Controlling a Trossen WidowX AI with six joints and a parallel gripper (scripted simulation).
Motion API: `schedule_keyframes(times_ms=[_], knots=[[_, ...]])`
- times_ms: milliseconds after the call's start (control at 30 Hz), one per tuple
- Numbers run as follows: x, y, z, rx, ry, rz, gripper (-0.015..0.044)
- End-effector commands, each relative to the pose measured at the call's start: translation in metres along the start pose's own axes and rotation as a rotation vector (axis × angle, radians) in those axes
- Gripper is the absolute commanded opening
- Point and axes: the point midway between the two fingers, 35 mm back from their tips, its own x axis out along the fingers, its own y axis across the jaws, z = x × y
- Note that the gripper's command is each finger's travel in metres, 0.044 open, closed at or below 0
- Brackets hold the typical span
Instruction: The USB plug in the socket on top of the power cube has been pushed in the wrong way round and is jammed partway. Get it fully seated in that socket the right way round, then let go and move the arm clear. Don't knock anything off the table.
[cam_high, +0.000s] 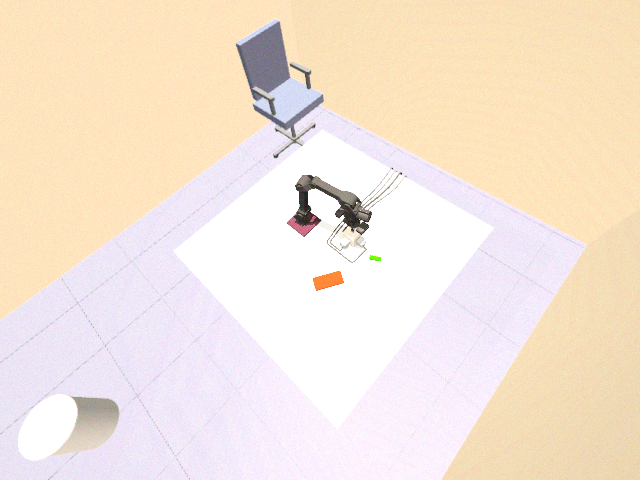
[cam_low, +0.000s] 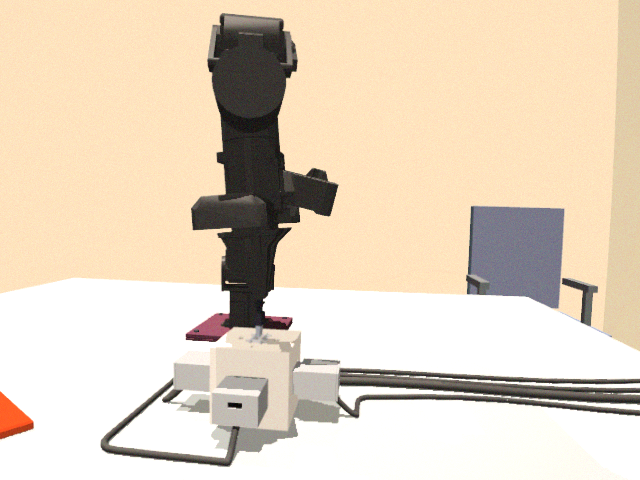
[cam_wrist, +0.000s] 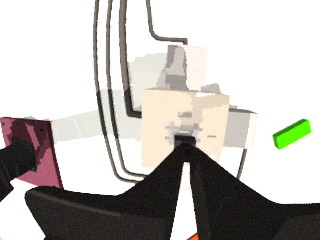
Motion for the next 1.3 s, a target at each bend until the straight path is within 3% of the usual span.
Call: schedule_keyframes(times_ms=[0,1267], knots=[[0.0007,0.0001,0.0004,-0.006,-0.004,0.0,0.0],[0.0053,0.0001,0.0,-0.006,-0.004,0.0,0.0]])
